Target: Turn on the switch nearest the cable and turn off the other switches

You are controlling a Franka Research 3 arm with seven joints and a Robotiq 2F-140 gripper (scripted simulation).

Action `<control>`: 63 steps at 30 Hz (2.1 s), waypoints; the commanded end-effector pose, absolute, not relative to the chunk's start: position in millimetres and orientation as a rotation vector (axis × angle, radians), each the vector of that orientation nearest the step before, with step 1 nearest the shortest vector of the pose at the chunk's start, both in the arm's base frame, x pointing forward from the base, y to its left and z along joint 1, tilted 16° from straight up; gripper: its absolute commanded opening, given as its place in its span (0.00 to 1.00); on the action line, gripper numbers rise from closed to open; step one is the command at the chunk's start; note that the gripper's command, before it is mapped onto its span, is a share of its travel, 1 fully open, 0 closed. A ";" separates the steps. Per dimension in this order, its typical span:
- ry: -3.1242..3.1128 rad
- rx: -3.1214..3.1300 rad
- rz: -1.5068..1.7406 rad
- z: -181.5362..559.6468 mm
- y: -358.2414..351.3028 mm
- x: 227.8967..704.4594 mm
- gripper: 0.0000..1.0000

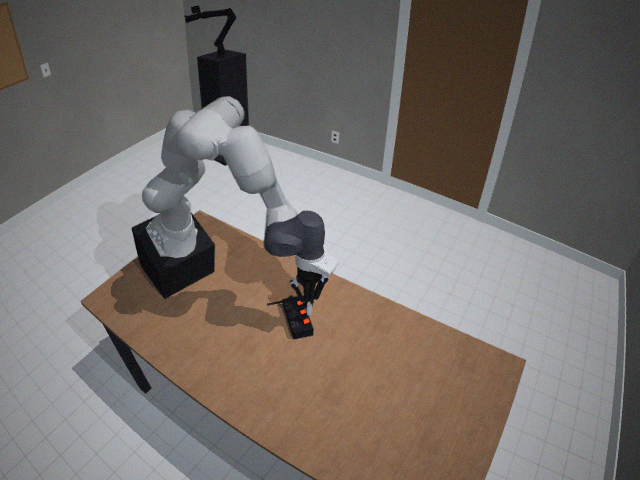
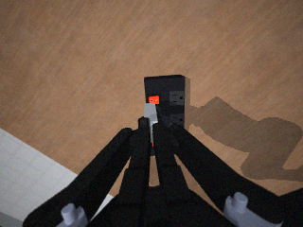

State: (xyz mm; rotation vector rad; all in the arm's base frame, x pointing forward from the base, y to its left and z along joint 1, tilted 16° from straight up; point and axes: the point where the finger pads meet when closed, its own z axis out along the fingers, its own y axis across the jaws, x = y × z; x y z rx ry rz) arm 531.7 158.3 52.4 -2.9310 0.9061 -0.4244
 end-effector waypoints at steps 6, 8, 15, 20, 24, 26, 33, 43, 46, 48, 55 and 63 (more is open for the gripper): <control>0.891 -2.936 -0.425 43.5 157.6 535.3 0.00; 0.891 -2.936 -0.425 41.0 157.4 536.2 0.00; 0.891 -2.936 -0.425 34.6 157.0 538.4 0.00; 0.891 -2.936 -0.425 28.4 156.6 540.6 0.00; 0.891 -2.936 -0.425 24.2 156.3 542.1 0.00; 0.891 -2.936 -0.425 23.2 156.3 542.4 0.00; 0.891 -2.936 -0.425 18.9 156.0 543.9 0.00; 0.891 -2.936 -0.425 16.6 155.8 544.7 0.00; 0.891 -2.936 -0.425 16.5 155.8 544.8 0.00; 0.891 -2.936 -0.425 16.5 155.8 544.8 0.00; 0.891 -2.936 -0.425 16.5 155.8 544.8 0.00; 0.891 -2.936 -0.425 16.5 155.8 544.8 0.00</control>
